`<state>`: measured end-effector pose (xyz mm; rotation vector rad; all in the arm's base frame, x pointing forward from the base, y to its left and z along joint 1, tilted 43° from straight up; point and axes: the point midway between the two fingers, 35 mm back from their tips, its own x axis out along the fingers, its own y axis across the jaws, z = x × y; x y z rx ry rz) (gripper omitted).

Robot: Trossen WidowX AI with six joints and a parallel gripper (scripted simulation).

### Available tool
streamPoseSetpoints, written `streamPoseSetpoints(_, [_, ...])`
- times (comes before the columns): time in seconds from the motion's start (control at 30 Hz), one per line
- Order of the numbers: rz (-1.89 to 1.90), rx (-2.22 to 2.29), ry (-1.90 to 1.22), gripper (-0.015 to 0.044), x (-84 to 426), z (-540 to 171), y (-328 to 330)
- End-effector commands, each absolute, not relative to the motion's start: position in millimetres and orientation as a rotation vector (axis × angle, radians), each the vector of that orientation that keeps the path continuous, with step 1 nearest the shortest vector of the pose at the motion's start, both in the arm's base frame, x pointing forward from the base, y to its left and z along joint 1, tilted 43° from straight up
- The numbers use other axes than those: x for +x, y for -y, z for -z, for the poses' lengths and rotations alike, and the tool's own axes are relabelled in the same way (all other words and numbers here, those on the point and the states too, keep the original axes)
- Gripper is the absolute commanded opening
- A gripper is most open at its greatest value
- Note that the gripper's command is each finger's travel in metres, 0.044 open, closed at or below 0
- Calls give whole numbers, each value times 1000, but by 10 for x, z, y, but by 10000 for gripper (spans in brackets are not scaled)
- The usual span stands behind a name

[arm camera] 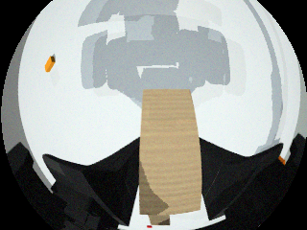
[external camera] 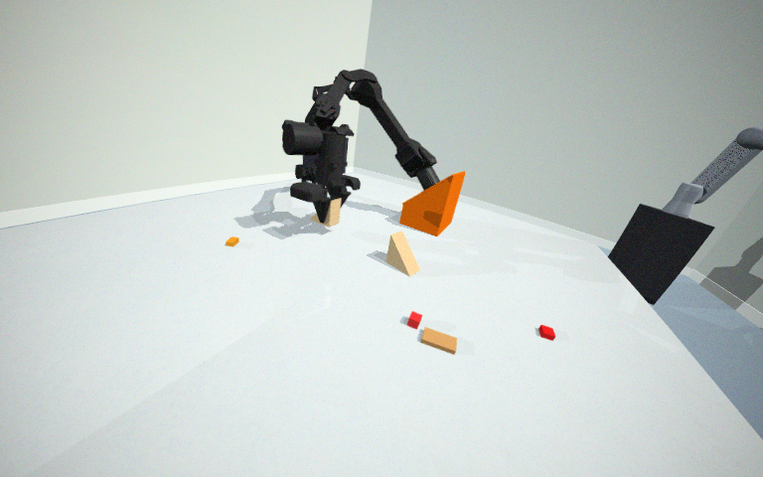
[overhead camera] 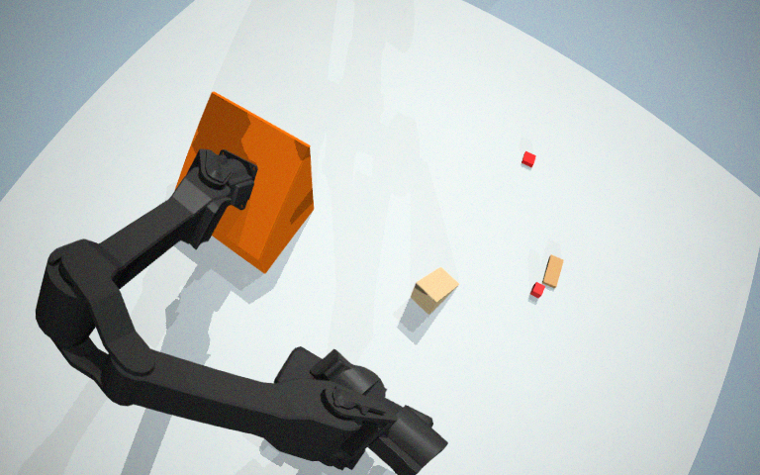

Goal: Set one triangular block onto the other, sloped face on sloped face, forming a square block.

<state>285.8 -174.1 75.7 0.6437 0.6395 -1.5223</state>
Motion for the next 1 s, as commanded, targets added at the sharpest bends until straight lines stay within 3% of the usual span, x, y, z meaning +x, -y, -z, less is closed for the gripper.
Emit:
streamPoseSetpoints(0.0, [1564, 732, -557, 0, 2860, -757, 1737])
streamPoseSetpoints(0.6, [1709, 1069, -198, 0, 2858, -756, 1736])
streamPoseSetpoints(0.97, [1705, 1059, -207, 0, 2854, -670, 1816])
